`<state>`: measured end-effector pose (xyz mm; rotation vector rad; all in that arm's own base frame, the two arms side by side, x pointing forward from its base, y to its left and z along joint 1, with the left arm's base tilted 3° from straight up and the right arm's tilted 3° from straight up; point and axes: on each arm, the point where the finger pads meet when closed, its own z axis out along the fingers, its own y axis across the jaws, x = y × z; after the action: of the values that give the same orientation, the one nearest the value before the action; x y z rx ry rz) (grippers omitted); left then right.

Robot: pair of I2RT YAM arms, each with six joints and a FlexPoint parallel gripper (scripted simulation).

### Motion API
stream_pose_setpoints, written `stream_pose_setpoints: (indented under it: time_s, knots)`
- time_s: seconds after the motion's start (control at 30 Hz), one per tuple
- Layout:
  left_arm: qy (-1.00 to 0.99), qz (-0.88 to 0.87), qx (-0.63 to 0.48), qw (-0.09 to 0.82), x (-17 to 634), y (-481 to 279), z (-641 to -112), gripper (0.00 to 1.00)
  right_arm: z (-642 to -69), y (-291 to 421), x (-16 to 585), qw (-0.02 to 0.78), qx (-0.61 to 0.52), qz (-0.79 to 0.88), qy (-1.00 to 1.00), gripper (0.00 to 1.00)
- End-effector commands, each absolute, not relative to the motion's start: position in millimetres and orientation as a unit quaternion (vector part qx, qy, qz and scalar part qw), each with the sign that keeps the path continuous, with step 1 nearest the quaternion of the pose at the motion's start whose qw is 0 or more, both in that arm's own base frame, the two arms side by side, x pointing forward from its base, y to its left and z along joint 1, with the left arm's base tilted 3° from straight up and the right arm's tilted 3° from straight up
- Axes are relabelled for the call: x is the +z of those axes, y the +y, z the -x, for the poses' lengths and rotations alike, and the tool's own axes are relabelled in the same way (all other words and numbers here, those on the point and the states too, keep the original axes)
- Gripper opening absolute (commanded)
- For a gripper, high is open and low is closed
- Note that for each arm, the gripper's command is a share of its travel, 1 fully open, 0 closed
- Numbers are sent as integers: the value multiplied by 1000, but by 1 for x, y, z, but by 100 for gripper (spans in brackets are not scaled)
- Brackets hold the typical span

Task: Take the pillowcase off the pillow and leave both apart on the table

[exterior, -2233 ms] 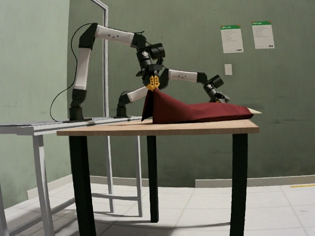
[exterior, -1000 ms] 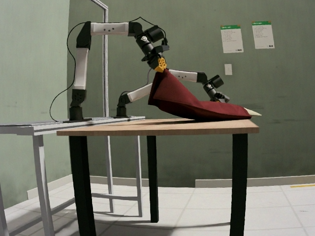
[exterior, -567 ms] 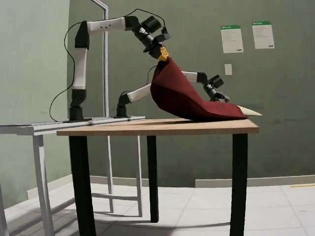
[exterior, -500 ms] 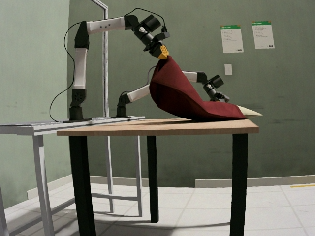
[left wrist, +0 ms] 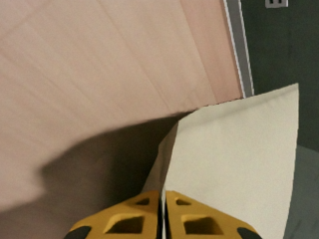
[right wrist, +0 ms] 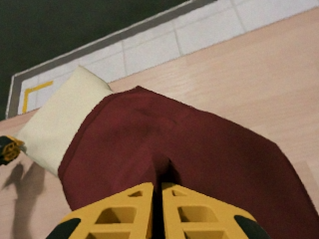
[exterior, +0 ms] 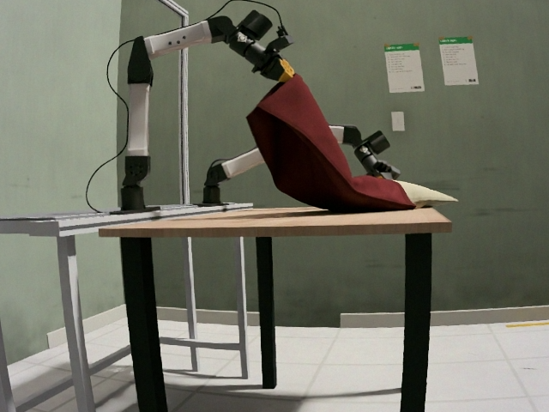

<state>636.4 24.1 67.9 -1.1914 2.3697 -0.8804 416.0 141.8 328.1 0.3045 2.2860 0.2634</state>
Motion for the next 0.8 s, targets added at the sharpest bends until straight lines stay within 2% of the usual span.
stream_pose_setpoints:
  time_s: [0.0, 0.47, 0.63, 0.77]
  knots:
    - [834, 419, -309, 182, 80, 27, -635, 0, -421, 144, 359, 437, 122, -103, 885, 0]
    - [834, 419, -310, 182, 80, 27, -635, 0, -413, 146, 425, 510, 137, -40, 848, 0]
    - [834, 419, -310, 182, 80, 27, -635, 0, -422, 146, 421, 508, 128, -32, 851, 0]
    - [834, 419, -310, 182, 80, 27, -635, 0, -406, 143, 455, 543, 136, -14, 828, 0]
